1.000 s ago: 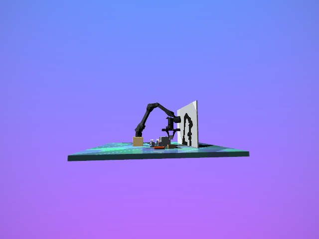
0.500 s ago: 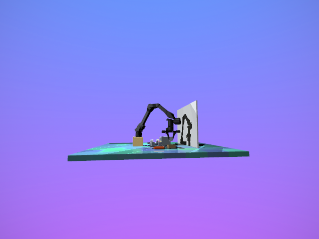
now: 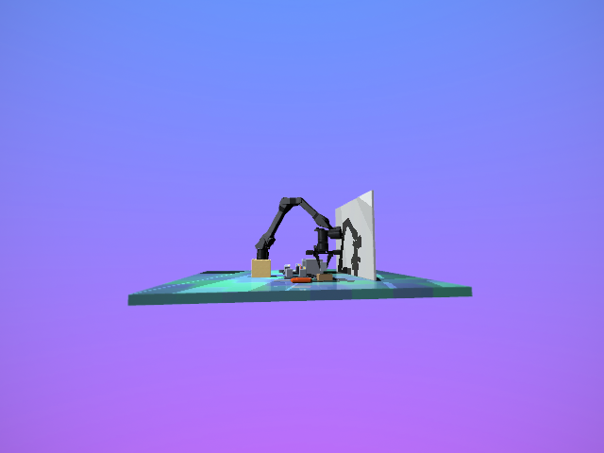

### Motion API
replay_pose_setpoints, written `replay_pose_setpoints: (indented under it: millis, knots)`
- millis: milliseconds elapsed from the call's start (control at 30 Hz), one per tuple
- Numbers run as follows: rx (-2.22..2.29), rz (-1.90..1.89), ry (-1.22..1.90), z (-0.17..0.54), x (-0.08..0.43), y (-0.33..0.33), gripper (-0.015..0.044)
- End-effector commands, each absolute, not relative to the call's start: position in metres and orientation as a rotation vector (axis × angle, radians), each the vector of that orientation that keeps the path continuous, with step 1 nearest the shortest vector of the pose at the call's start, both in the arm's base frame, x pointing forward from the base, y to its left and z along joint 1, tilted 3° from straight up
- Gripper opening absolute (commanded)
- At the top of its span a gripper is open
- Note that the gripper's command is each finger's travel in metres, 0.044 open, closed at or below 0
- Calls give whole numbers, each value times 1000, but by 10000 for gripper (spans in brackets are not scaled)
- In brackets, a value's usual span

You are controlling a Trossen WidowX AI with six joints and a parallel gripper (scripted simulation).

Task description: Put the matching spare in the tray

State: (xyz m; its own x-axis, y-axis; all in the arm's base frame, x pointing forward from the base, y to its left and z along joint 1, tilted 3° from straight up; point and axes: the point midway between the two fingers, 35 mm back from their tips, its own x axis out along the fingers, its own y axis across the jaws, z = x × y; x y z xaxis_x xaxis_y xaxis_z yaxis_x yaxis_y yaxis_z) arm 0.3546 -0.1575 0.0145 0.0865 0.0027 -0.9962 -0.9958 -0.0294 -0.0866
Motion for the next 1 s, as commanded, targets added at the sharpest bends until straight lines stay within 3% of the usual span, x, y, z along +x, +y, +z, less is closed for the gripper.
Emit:
replay_pose_setpoints:
  millis: [0, 833, 967]
  knots:
    - [-1262, 1164, 1129, 10, 354, -156, 0]
    - [-1262, 1165, 1129, -16, 352, -154, 0]
    - [-1269, 1168, 1130, -13, 352, -155, 105]
